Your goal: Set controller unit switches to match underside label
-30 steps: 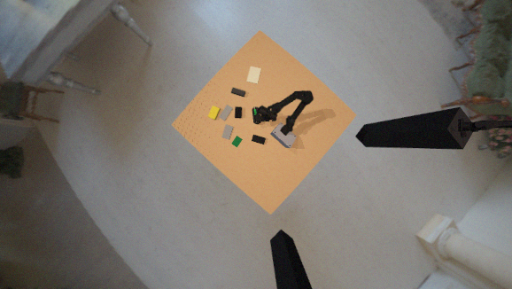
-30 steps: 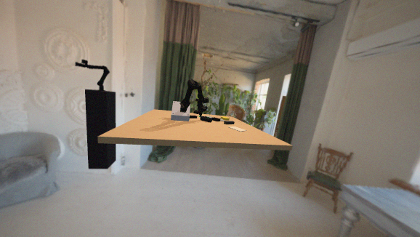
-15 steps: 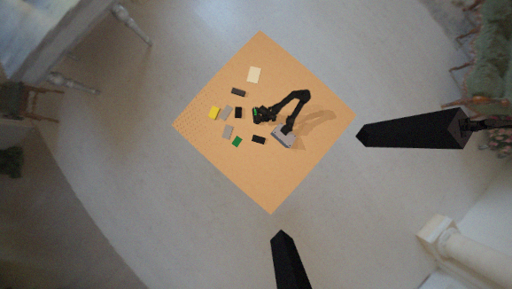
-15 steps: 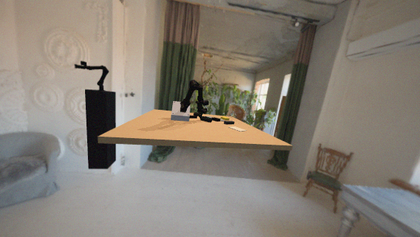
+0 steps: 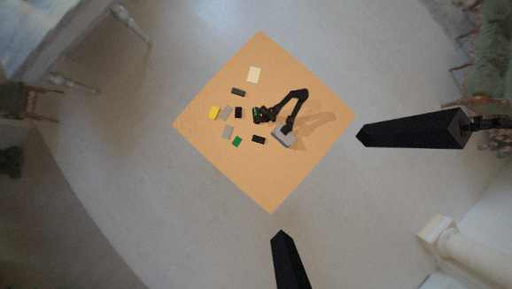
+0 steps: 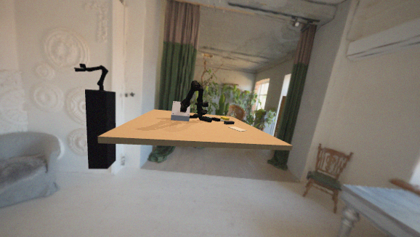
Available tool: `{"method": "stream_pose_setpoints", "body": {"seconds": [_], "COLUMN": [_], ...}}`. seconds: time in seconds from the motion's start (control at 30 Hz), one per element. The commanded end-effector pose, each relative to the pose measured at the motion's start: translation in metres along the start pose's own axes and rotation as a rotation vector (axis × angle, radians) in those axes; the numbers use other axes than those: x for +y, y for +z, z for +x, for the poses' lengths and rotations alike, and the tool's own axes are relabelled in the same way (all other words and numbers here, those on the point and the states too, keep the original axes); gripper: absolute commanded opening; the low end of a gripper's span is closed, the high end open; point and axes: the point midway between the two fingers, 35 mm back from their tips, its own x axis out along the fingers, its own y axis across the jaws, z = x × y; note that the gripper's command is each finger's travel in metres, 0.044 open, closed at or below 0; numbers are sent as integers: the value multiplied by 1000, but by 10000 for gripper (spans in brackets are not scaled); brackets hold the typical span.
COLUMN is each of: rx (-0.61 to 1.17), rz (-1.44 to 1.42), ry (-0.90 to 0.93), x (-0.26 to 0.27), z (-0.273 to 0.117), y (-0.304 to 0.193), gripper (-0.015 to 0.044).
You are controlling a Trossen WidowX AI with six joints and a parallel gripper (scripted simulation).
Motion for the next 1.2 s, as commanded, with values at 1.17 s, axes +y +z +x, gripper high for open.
{"method": "stream_pose_setpoints", "body": {"seconds": [1.17], "rx": [1], "rz": [-9], "ry": [-5], "x": [12], "z": [6], "y": [-2], "gripper": [0]}}
